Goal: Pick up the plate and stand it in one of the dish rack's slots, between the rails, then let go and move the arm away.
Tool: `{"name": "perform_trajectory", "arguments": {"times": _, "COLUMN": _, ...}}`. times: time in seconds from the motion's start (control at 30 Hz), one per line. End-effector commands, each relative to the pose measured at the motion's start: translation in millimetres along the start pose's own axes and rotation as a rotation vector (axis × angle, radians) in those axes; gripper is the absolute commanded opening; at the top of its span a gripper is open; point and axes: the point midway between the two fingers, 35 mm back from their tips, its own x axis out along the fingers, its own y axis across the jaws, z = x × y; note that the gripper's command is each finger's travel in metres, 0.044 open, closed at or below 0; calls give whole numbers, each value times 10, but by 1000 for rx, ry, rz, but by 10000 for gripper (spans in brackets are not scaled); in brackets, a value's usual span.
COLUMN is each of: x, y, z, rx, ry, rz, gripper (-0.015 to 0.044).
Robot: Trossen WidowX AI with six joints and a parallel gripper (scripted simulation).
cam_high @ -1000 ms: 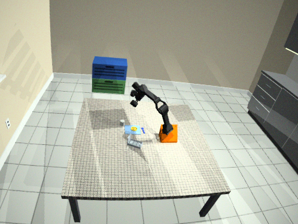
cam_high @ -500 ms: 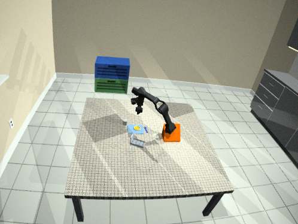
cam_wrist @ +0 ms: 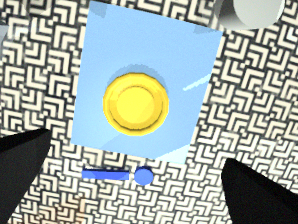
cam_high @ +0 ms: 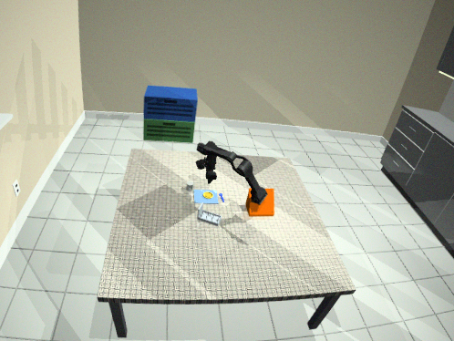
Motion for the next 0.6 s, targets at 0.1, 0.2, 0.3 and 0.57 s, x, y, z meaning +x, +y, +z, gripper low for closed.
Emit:
{"name": "perform_trajectory", "arguments": {"times": 0.1, "x": 735, "y": 74, "z": -108, "rx": 0, "ry": 15, "rz": 21, "gripper": 400}}
{"name": "perform_trajectory", "arguments": {"times": 0.2, "x": 745, "y": 66, "z": -117, "rx": 0, "ry": 15, "rz": 21, "gripper": 400}}
{"name": "perform_trajectory", "arguments": {"times": 0.3, "x": 783, "y": 65, "z": -115, "rx": 0, "ry": 15, "rz": 20, "gripper": 400}}
{"name": "perform_trajectory", "arguments": {"times": 0.57, "x": 913, "y": 61, "z": -114, "rx": 0, "ry": 15, "rz": 20, "gripper": 400}}
